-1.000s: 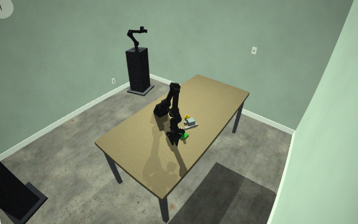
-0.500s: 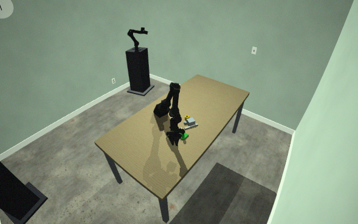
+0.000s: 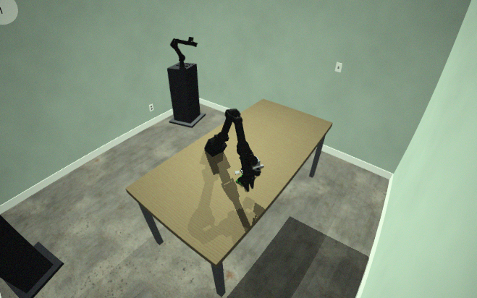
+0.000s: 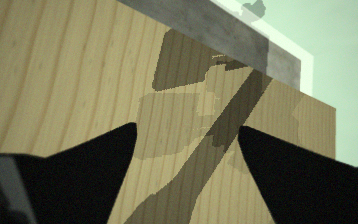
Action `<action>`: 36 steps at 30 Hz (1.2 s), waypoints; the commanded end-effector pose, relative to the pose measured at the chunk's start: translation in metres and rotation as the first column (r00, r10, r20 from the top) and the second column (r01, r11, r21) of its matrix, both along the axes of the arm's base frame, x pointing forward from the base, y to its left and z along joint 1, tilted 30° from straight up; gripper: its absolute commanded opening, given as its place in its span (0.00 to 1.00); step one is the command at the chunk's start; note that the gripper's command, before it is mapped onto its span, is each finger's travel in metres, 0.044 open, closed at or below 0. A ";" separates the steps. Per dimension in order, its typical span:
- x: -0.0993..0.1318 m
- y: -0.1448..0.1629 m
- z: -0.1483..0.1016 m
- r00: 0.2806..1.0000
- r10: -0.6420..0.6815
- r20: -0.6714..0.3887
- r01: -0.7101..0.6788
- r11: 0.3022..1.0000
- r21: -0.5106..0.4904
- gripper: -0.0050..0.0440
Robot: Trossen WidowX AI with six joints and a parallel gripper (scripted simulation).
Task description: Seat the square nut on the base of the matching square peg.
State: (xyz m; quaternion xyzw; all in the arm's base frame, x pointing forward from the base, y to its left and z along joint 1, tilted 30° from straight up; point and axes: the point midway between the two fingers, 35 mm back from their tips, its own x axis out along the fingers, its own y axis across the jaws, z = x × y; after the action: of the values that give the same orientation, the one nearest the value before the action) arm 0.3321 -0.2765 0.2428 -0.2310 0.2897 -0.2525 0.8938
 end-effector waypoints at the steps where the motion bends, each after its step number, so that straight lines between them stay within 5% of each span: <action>1: 0.019 0.061 -0.011 0.999 0.053 0.008 -0.053 0.993 0.101 0.76; 4: 0.024 0.079 -0.019 0.997 0.072 0.000 -0.071 0.988 0.137 0.76; 10: 0.029 0.185 -0.061 0.982 0.175 -0.073 -0.143 0.937 0.318 0.76; 19: -0.022 0.313 -0.116 0.927 0.298 -0.228 -0.168 0.873 0.458 0.76; 21: -0.022 0.313 -0.116 0.927 0.298 -0.228 -0.168 0.873 0.458 0.76; 30: -0.103 0.359 -0.168 0.862 0.295 -0.411 -0.113 0.905 0.411 0.76; 36: -0.108 0.360 -0.175 0.858 0.291 -0.424 -0.112 0.910 0.400 0.76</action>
State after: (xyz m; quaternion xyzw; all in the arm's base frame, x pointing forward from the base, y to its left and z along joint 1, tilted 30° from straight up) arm 0.2255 0.0838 0.0692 -0.1482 0.5162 -0.0295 0.8431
